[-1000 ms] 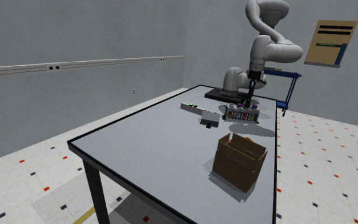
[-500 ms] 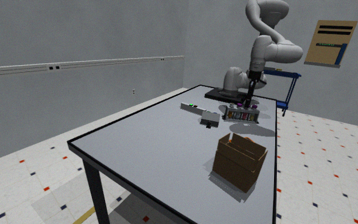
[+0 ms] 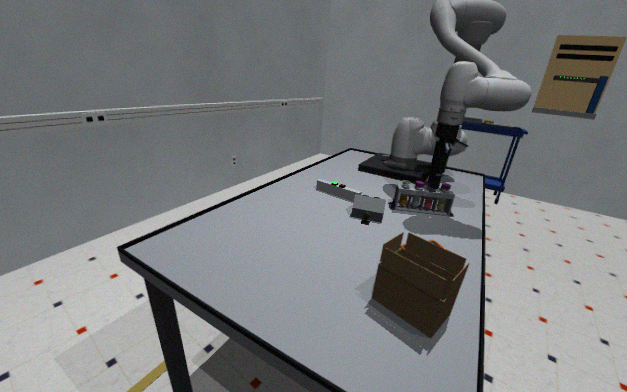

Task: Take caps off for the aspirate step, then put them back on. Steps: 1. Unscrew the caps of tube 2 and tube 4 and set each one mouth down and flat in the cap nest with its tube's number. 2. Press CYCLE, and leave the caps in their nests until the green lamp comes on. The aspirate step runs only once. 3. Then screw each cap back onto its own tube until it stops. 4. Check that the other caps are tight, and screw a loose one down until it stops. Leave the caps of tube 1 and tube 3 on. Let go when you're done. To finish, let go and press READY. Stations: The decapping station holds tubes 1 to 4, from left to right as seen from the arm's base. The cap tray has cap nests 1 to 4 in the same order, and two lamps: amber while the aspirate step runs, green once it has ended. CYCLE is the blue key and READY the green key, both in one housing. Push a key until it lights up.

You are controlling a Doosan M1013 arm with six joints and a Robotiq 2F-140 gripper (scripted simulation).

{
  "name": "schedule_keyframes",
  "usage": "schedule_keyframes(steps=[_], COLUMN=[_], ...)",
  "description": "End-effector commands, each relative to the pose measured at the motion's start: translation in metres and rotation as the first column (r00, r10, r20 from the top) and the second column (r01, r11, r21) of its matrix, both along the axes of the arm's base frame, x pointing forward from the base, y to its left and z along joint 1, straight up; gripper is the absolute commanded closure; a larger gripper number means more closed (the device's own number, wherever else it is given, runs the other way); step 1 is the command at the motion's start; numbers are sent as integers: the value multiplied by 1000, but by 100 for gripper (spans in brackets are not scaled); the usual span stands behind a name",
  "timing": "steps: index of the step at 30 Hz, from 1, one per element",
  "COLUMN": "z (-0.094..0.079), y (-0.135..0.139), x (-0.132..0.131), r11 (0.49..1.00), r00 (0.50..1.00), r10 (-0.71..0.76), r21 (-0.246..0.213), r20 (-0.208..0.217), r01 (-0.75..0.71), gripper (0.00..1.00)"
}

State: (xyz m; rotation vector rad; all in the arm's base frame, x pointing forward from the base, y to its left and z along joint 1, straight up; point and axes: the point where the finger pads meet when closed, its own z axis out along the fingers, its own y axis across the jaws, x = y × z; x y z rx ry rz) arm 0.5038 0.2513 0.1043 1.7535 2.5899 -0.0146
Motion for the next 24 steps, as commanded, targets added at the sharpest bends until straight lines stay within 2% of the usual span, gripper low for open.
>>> schedule_keyframes(steps=[1,9,14,15,24], z=[1,1,1,1,1], y=[0,0,0,0,0], x=[0,0,0,0,0], r11=[992,909,909,909,909], r00=[992,909,909,909,909], r10=[125,418,418,418,417], r21=[13,13,13,13,13], r20=[-5,-6,-6,-6,-6], r01=[-125,-418,-418,-418,-417], gripper=[59,59,59,70,70])
